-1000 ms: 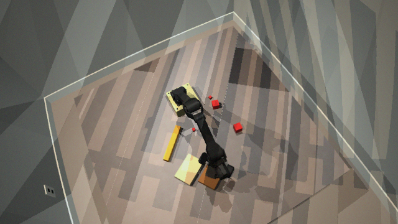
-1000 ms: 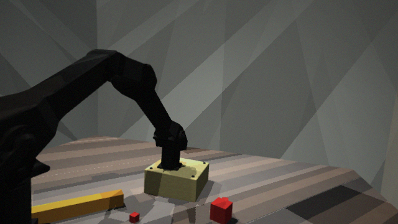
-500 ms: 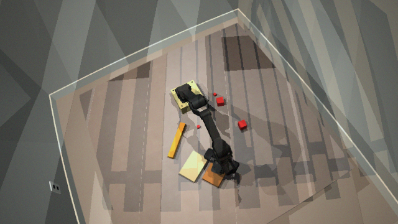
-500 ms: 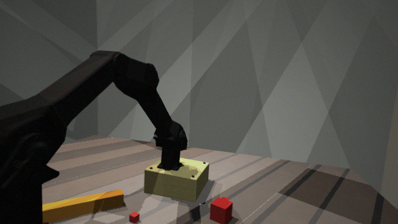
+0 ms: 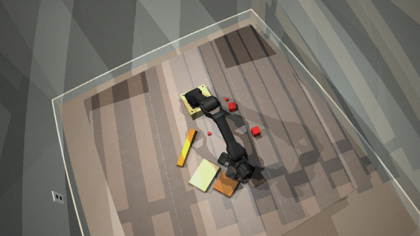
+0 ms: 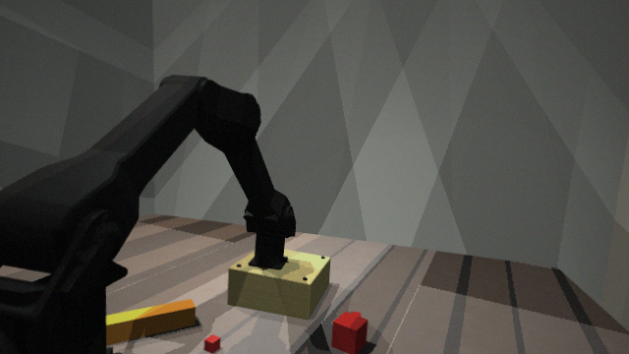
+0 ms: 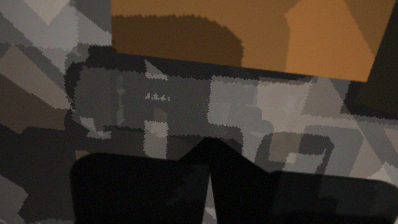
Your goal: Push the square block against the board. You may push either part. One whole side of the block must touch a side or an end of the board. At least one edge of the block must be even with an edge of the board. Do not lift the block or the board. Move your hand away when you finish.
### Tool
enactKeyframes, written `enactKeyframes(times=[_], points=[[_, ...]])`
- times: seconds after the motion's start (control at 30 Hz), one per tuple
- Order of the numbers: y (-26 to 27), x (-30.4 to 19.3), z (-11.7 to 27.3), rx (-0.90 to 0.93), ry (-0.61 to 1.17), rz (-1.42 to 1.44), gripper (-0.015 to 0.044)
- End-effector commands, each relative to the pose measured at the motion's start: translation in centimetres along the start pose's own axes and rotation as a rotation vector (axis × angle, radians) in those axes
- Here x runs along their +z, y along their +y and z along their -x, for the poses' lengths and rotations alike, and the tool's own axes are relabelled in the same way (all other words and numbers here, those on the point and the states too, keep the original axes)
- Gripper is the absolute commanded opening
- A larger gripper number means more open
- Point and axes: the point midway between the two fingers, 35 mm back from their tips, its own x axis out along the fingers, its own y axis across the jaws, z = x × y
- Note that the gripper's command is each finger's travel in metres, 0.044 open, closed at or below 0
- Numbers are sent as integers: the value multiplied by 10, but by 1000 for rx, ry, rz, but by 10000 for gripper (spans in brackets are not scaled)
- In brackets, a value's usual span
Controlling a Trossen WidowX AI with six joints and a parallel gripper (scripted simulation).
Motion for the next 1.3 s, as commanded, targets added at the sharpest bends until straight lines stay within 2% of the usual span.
enactKeyframes(times=[0.0, 0.3, 0.57, 0.8, 1.17, 1.27], points=[[2, -7, 5, 14, -3, -4, 0], [-1, -11, 3, -2, 0, 20, 0], [-1, -10, 58, 13, -3, -2, 0], [-2, -9, 56, 11, -5, 3, 0], [-113, 8, 58, 5, -5, -16, 0], [-129, 7, 57, 4, -4, -19, 0]])
